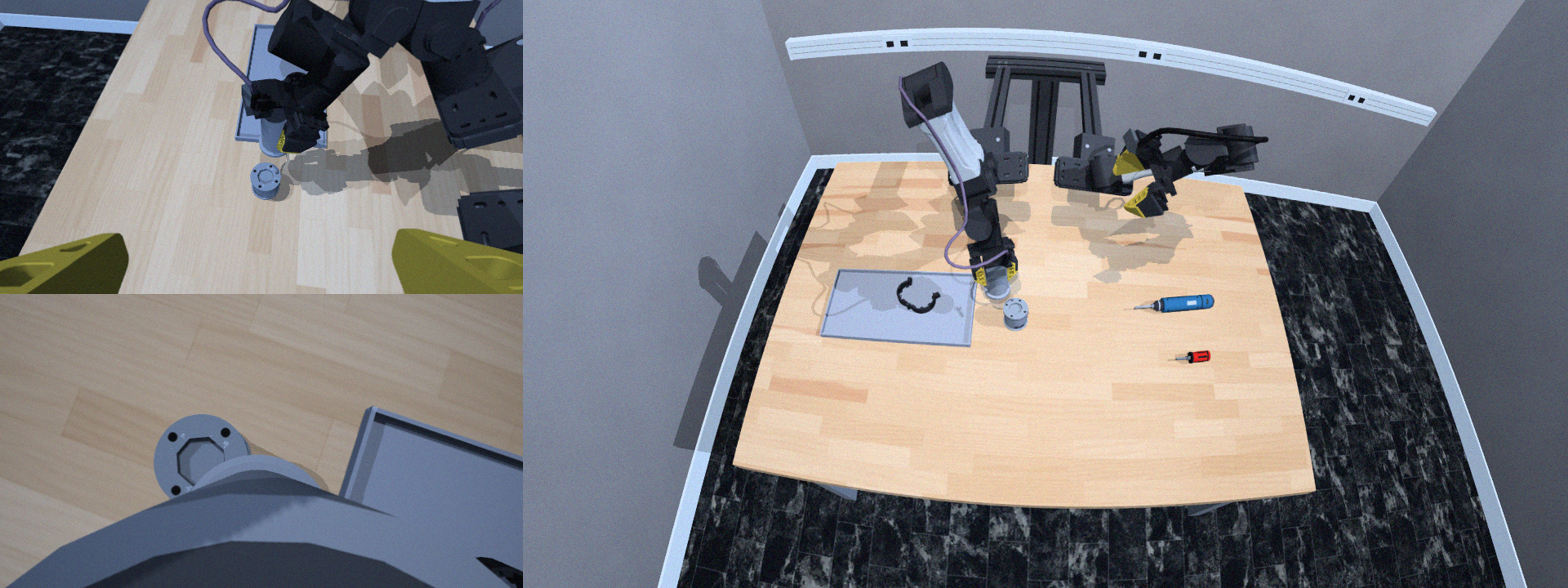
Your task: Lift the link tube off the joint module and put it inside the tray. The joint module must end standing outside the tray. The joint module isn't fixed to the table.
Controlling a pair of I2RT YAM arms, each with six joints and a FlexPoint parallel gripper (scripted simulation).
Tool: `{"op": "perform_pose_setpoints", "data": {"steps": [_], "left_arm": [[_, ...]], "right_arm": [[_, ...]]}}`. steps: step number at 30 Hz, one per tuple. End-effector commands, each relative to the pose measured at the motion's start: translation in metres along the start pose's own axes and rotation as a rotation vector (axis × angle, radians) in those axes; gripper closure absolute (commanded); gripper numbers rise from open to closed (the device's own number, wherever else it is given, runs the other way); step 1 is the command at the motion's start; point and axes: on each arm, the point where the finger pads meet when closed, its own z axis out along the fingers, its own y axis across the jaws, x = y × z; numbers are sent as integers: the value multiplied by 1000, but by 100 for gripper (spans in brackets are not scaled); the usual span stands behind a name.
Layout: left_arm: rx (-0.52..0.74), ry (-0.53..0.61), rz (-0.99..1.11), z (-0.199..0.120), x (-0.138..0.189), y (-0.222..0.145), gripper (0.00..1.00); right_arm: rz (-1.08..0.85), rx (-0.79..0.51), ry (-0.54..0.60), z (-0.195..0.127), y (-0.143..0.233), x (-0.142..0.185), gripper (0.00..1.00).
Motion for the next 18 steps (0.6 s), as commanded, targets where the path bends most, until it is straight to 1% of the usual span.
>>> {"op": "perform_pose_setpoints", "data": {"steps": [1, 4, 7, 11, 13, 16, 18], "left_arm": [[-4, -35, 5, 1, -12, 6, 0], [-10, -61, 6, 9, -26, 11, 0], [-11, -100, 15, 25, -50, 20, 0], [-7, -163, 39, 64, -92, 37, 0], [-7, -163, 39, 64, -92, 37, 0], [-2, -216, 66, 108, -124, 51, 0], [5, -247, 88, 145, -141, 59, 0]], "right_arm": [[-18, -90, -61, -2, -5, -8, 59], [-7, -65, -103, -3, -30, -9, 59], [1, -32, -115, -3, -55, -6, 59], [10, -1, -118, -5, -89, 5, 59], [10, -1, -118, -5, -89, 5, 59], [21, 9, -114, -6, -116, 17, 59], [37, 18, -105, -7, -135, 26, 59]]}}
